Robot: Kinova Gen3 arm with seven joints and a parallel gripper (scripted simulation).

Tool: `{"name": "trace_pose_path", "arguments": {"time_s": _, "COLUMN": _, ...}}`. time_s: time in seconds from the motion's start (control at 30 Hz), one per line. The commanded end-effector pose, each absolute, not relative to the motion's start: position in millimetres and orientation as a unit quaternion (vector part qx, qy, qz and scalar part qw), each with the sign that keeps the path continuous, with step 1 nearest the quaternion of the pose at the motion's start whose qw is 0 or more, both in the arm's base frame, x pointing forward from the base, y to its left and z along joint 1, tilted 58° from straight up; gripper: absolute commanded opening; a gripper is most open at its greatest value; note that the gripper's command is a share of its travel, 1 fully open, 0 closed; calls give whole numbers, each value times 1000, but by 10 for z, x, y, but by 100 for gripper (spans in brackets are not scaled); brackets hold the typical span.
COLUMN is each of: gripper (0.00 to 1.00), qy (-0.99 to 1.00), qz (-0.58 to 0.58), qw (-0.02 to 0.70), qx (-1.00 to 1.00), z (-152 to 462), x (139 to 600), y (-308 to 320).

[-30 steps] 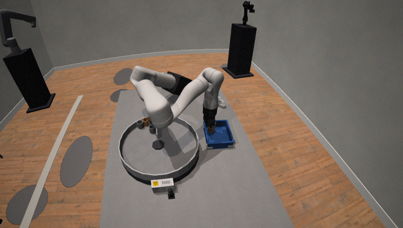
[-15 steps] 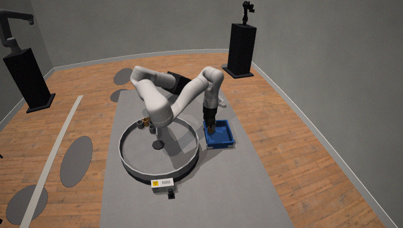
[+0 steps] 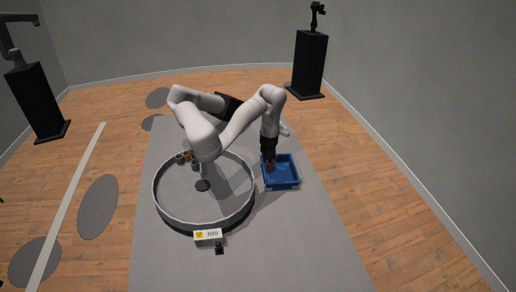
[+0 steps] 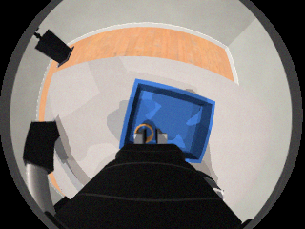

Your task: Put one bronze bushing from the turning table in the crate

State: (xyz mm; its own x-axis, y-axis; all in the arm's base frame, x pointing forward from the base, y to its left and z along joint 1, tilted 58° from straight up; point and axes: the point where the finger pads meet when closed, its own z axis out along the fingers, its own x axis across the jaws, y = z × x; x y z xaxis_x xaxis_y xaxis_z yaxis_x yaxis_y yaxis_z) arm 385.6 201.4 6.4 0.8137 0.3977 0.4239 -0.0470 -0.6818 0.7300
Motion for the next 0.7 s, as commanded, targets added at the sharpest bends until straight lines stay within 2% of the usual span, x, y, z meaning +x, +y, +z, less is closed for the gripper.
{"name": "trace_pose_path", "arguments": {"time_s": 0.0, "gripper": 47, "qy": 101, "qz": 289, "qw": 385, "qx": 871, "z": 67, "x": 3853, "y": 2023}}
{"name": "trace_pose_path", "arguments": {"time_s": 0.67, "gripper": 47, "qy": 101, "qz": 289, "qw": 385, "qx": 871, "z": 109, "x": 3803, "y": 2069}}
